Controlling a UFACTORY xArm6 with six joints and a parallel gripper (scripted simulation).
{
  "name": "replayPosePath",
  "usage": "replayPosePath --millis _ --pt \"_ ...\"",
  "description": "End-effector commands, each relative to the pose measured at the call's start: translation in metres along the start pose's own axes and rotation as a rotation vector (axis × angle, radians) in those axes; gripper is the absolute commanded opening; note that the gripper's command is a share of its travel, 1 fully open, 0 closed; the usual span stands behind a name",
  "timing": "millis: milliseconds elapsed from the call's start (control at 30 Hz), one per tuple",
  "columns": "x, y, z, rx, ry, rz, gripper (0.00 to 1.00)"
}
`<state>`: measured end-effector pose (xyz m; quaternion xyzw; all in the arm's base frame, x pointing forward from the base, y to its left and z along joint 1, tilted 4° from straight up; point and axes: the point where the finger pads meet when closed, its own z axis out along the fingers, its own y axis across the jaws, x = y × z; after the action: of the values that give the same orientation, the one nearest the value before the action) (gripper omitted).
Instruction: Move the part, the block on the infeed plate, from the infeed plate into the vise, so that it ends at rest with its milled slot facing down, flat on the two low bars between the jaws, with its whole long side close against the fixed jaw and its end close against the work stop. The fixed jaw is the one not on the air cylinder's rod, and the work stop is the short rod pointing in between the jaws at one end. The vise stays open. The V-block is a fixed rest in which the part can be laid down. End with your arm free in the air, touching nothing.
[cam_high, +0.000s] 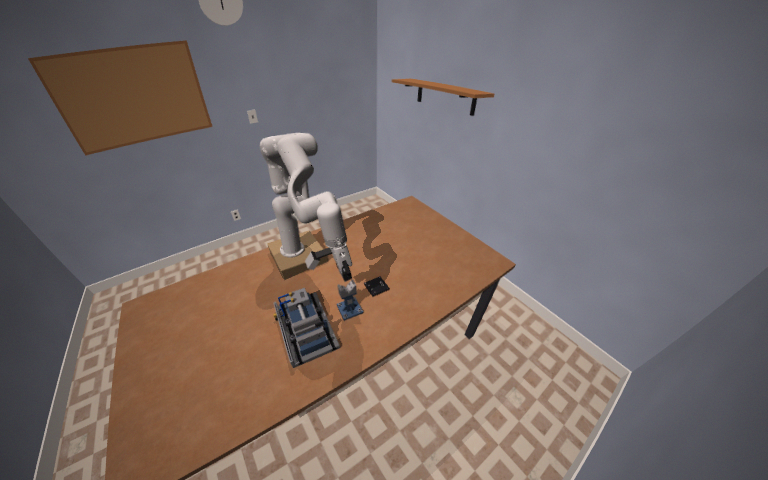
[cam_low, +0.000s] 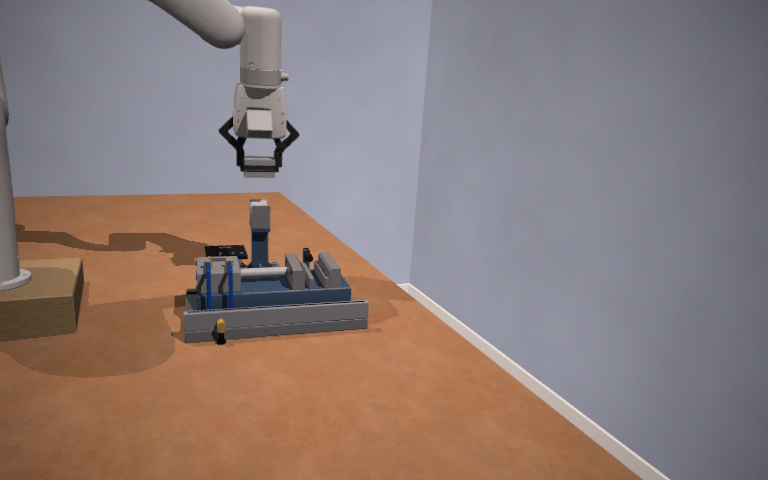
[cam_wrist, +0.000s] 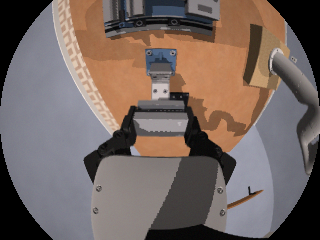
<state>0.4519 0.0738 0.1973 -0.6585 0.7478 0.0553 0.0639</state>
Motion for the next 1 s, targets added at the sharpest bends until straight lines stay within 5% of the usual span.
replayPosePath --millis 0,967 --pt "-0.0002 -0.0011 -0.0017 0.004 -0.026 -0.001 0.00" --pt "0.0028 -0.0012 -0.0013 0.004 -0.291 -0.002 0.00"
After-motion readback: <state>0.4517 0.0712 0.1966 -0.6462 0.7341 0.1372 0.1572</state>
